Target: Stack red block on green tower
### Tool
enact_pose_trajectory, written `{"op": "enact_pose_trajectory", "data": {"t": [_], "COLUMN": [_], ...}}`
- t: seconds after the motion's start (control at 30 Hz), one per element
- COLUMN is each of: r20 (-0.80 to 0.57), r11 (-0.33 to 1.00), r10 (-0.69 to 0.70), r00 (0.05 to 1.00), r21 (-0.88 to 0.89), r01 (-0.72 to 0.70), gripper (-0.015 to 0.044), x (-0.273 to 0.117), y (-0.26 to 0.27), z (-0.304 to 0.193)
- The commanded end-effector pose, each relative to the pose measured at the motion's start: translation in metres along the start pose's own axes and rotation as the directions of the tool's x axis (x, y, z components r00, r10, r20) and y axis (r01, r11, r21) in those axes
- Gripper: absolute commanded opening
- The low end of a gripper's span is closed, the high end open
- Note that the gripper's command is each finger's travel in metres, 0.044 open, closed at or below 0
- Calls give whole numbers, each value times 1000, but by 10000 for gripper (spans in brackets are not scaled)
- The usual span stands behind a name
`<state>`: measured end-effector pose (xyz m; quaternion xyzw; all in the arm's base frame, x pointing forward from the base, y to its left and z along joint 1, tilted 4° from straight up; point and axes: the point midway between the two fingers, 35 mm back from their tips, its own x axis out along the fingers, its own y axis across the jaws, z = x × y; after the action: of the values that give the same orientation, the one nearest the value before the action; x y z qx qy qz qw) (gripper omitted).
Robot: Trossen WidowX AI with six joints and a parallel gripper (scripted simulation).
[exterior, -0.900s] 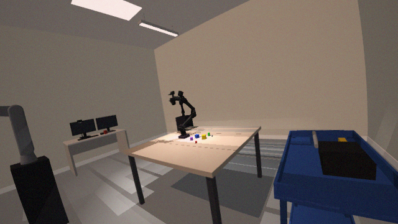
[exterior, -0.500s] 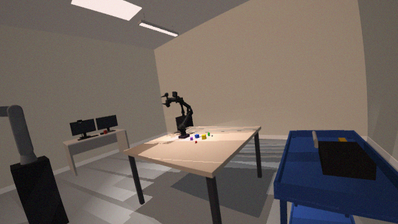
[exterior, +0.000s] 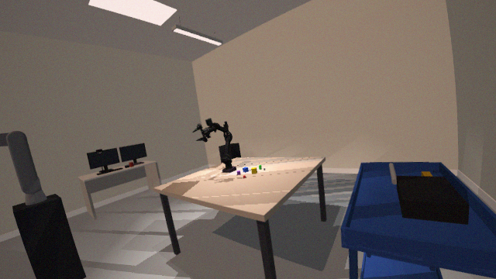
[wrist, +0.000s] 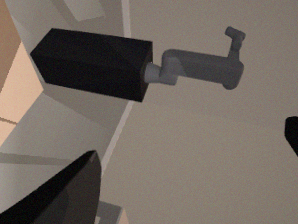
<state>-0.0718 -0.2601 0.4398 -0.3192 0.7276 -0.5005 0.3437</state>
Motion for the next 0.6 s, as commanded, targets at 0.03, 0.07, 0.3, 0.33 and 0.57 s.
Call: {"op": "enact_pose_trajectory", "data": {"t": [0.03,0.07,0.3,0.33,0.57], "r20": [177,214,433,457,564], "r11": [996,994,962,954,874], "r10": [80,100,265,291,473], "r00": [981,972,861,840,677], "r21": [-44,-57,-182,-203,-394], "r01": [-74,-90,-205,-220,-283], "gripper": [440,440,440,440,440], "x": [12,13,3,-1,-41], "y": [16,20,61,68,125], "z": [63,78,176,189,265]}}
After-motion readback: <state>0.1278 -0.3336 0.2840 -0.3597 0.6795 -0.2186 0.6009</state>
